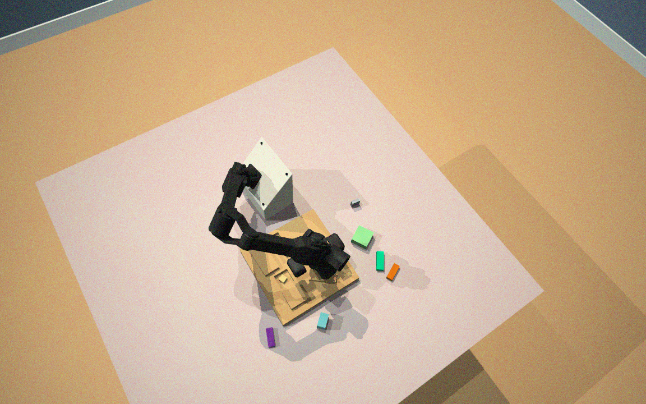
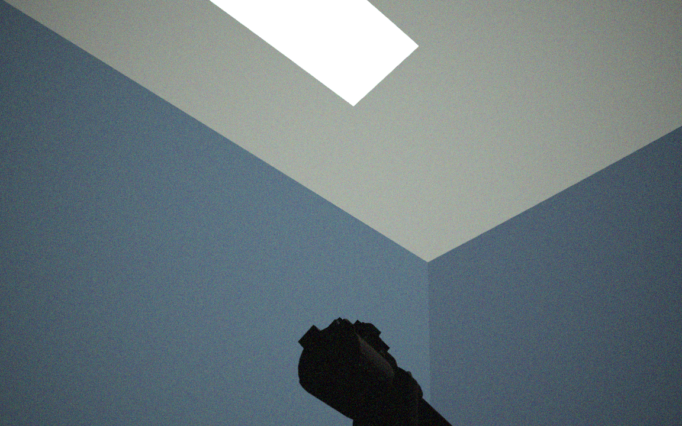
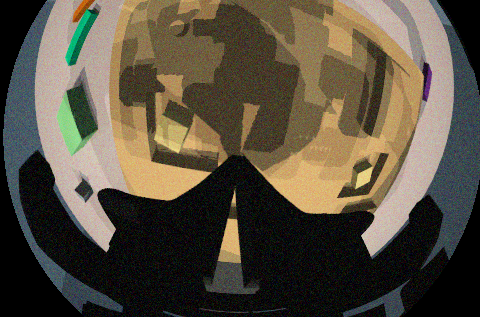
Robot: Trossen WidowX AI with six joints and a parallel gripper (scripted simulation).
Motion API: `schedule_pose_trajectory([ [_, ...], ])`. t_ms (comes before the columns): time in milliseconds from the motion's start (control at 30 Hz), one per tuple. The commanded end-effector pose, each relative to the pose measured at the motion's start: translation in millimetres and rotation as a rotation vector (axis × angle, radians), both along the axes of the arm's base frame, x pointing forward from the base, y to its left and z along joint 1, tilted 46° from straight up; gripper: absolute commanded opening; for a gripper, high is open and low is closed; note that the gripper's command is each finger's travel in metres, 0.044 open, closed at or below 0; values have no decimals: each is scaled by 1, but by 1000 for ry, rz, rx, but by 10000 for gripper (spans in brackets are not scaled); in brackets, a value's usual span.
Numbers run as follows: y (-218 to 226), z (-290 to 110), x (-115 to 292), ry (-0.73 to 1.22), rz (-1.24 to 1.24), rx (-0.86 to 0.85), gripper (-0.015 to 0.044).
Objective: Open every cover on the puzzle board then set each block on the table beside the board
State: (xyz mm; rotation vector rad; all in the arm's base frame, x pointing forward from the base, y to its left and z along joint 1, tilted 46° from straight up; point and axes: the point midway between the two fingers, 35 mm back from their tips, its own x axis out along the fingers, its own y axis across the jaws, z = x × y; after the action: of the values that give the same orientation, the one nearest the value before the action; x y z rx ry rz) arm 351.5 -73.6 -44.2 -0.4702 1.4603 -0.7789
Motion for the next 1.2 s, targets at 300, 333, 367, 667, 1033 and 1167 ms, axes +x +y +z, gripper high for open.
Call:
schedule_pose_trajectory([
  [300, -10, 10, 5, 2, 3, -5, 0],
  [333, -10, 11, 6, 2, 3, -5, 0],
  [367, -11, 12, 7, 1, 3, -5, 0],
  [667, -18, 18, 13, 1, 3, -5, 0],
  [1033, -24, 24, 20, 1, 3, -5, 0],
  [1167, -27, 26, 24, 1, 3, -6, 0],
])
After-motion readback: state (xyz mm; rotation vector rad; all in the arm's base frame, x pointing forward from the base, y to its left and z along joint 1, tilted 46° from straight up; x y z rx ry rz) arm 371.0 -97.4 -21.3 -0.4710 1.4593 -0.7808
